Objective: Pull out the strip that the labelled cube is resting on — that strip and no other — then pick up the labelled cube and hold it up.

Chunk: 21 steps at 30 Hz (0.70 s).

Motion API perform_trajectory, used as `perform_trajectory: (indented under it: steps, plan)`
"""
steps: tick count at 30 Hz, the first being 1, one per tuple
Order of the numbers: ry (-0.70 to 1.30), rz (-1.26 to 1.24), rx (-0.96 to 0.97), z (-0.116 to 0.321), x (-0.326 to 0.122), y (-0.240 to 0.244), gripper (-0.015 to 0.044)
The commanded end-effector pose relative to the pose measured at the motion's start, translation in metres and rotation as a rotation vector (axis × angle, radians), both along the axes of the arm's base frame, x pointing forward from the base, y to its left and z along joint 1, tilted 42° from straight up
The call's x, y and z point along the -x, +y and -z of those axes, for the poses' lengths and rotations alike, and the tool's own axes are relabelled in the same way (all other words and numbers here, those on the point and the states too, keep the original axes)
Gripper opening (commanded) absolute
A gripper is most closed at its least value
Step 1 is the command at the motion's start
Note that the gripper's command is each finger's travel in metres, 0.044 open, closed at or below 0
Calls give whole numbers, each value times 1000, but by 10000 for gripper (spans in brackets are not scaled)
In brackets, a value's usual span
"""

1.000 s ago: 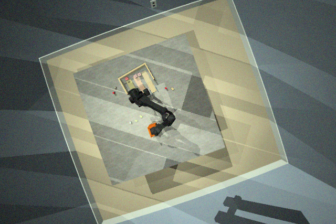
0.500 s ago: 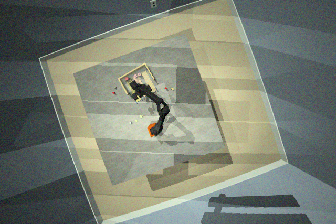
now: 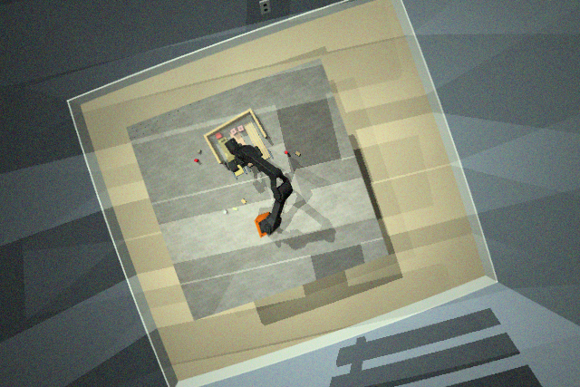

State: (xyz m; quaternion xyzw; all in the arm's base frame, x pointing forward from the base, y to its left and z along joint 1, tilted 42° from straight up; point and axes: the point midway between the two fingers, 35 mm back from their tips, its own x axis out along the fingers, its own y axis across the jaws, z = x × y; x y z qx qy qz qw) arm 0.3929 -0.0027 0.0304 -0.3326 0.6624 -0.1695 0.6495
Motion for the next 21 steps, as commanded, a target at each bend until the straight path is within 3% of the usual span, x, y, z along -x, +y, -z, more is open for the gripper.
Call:
perform_trajectory:
  steps: [1,21]
  plan:
    - [9,5,0,8,1,-8,0]
    - [9,5,2,32,-1,-30,0]
